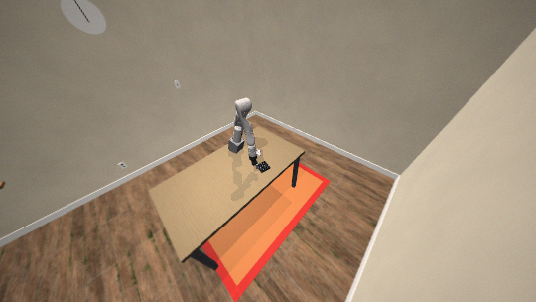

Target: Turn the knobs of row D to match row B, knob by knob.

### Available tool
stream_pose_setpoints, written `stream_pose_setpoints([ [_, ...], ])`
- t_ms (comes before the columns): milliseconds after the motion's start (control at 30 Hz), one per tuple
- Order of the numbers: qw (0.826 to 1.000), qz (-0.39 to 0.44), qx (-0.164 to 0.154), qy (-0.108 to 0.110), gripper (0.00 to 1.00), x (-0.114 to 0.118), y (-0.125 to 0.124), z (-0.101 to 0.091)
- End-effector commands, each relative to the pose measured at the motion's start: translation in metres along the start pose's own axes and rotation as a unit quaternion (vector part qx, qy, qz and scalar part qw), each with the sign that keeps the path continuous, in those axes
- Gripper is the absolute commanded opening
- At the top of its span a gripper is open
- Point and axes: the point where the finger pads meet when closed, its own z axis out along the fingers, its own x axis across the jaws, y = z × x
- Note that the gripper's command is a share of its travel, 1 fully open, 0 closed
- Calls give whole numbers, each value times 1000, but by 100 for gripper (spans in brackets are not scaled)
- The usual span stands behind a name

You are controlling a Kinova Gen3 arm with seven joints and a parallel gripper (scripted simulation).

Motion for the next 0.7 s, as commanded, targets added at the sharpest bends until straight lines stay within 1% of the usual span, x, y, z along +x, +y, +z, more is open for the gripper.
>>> stream_pose_setpoints([
  [0, 999, 36, -4, -8, 100, 0, -5, 2],
  [200, 994, 111, -9, -12, 100, -1, -10, 3],
  [267, 994, 111, -9, -12, 100, -1, -10, 3],
  [367, 988, 152, -12, -13, 100, -2, -14, 3],
  [533, 974, 226, -17, -14, 100, -3, -19, 4],
  [667, 957, 287, -21, -14, 100, -4, -23, 4],
])
